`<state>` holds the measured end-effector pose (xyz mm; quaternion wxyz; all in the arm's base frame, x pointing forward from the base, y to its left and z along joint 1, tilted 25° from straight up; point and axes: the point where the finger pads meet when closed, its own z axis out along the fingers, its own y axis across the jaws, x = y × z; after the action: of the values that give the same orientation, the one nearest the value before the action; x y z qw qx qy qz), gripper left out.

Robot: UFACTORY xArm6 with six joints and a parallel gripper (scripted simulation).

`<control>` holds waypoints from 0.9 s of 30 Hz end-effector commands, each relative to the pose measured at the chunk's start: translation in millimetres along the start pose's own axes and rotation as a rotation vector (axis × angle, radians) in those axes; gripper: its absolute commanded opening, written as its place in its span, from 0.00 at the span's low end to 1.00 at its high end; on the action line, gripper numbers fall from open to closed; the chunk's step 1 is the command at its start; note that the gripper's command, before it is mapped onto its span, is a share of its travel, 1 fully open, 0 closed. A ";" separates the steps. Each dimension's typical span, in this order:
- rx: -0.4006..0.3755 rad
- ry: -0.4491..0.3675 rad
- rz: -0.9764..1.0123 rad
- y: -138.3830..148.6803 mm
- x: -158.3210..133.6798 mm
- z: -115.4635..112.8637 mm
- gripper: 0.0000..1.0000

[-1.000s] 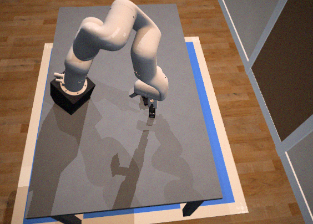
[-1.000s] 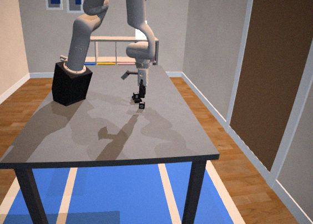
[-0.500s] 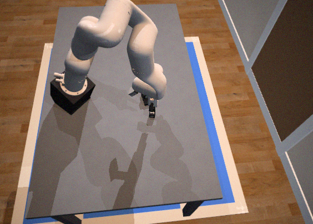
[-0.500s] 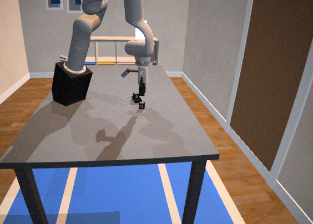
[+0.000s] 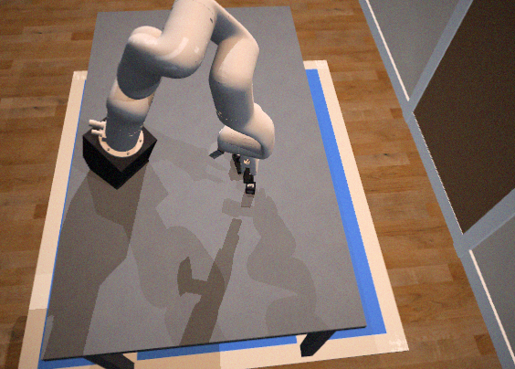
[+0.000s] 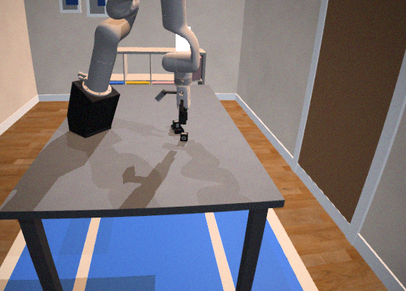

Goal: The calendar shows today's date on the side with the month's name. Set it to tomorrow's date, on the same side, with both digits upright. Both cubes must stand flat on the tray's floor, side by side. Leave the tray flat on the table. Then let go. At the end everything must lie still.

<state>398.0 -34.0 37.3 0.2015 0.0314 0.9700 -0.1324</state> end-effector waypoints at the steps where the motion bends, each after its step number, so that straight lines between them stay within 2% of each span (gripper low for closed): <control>1: 0.017 -0.059 0.002 -0.2 2.3 -0.1 0.49; 19: -0.007 -0.232 0.006 -1.5 -1.3 0.1 0.49; 27: -0.024 -0.265 0.007 -0.9 -3.8 -0.3 0.49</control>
<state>400.1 -34.9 38.5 0.3037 0.0179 0.9431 -0.1339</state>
